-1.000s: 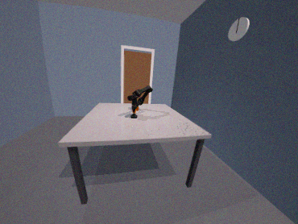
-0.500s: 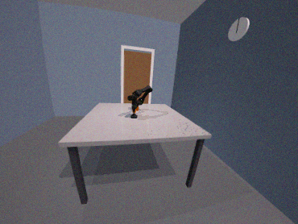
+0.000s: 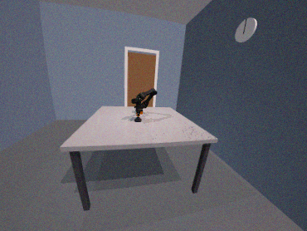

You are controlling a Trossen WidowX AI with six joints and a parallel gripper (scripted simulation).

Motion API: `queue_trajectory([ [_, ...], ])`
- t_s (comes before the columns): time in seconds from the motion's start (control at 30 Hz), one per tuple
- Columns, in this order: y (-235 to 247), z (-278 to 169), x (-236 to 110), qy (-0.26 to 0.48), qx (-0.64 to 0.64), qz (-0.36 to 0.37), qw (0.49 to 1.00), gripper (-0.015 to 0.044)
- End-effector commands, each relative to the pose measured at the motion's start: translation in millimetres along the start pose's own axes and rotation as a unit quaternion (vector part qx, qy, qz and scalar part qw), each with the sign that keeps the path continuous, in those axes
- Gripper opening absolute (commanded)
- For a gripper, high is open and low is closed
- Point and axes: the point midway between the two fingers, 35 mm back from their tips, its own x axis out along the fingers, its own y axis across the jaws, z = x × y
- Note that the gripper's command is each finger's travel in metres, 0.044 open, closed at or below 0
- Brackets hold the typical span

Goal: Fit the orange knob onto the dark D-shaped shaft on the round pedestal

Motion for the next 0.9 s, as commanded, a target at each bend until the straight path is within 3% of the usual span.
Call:
queue_trajectory([
  [0.0,-0.7,-0.6,1.2,0.001,-0.009,-0.001,1.000,0.0000],
  [0.87,0.1,0.0,-3.3,0.001,-0.009,-0.001,1.000,0.0000],
])
